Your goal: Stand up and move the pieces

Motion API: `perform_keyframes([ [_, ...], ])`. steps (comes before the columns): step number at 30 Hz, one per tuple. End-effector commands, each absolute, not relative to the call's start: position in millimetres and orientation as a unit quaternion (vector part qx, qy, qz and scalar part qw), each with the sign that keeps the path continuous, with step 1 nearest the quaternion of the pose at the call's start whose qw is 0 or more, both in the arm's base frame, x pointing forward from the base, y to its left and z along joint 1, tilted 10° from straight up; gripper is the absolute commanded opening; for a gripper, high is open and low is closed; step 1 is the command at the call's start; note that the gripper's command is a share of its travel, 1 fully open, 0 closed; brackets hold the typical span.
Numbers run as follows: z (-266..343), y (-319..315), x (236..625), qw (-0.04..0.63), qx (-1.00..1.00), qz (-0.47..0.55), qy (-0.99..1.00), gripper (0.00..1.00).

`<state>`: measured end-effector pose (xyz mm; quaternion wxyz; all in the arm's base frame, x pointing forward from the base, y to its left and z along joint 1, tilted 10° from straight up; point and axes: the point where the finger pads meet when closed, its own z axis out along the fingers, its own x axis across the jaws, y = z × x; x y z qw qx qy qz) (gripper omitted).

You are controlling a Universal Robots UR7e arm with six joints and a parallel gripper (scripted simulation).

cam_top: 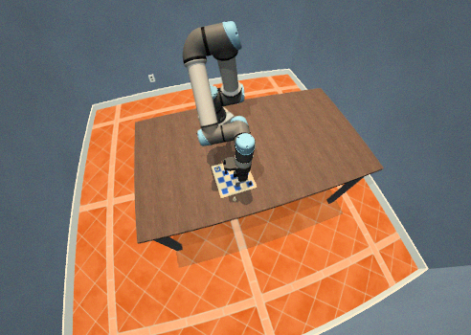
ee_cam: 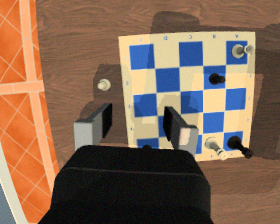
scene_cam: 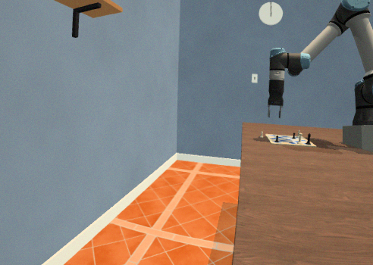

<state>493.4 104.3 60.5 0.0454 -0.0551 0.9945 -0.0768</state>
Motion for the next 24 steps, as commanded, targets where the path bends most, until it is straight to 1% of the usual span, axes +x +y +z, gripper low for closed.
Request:
perform_keyframes([
  [1,62.7,109.0,477.4,0.041,-0.149,-0.078,0.985,1.0],
  [4,62.9,112.8,465.0,0.036,-0.217,-0.081,0.972,1.0],
  [6,62.9,112.8,465.0,0.036,-0.217,-0.081,0.972,1.0],
  [21,57.0,133.8,397.5,0.006,-0.536,-0.088,0.839,1.0],
  [24,56.3,135.1,393.0,0.004,-0.554,-0.088,0.828,1.0],
])
